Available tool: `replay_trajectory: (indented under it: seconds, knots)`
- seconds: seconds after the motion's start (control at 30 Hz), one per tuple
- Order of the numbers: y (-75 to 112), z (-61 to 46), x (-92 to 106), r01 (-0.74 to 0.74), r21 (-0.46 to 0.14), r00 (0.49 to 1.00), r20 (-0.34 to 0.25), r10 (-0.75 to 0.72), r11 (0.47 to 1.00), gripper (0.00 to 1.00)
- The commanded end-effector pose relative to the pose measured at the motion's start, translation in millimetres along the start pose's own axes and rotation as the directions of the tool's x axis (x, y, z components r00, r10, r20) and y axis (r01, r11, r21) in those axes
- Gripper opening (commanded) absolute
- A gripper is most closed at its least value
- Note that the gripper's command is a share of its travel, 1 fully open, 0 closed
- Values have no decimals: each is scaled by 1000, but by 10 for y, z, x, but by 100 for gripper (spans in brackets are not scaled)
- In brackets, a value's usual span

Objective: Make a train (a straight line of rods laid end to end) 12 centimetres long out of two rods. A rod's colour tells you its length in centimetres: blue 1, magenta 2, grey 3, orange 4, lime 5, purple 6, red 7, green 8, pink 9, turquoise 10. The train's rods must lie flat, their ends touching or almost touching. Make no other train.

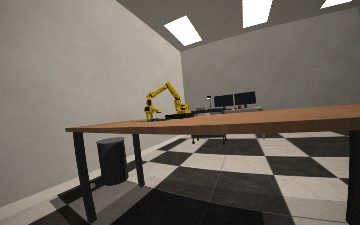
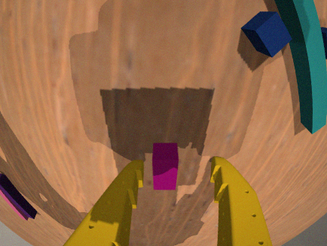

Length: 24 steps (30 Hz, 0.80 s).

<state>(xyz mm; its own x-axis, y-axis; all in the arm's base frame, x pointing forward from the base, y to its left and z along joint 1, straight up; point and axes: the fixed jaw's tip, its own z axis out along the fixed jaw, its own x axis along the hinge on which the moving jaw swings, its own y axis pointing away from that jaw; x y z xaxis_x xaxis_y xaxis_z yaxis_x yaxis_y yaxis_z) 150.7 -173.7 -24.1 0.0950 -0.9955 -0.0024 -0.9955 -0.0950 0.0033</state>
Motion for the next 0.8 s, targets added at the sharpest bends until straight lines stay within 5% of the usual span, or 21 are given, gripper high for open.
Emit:
replay_trajectory:
  seconds: [0.0,0.77]
  knots:
    - [15,56,-47,17,-13,1000,20,-17,1000,19]
    - [15,56,-47,17,-13,1000,20,-17,1000,13]
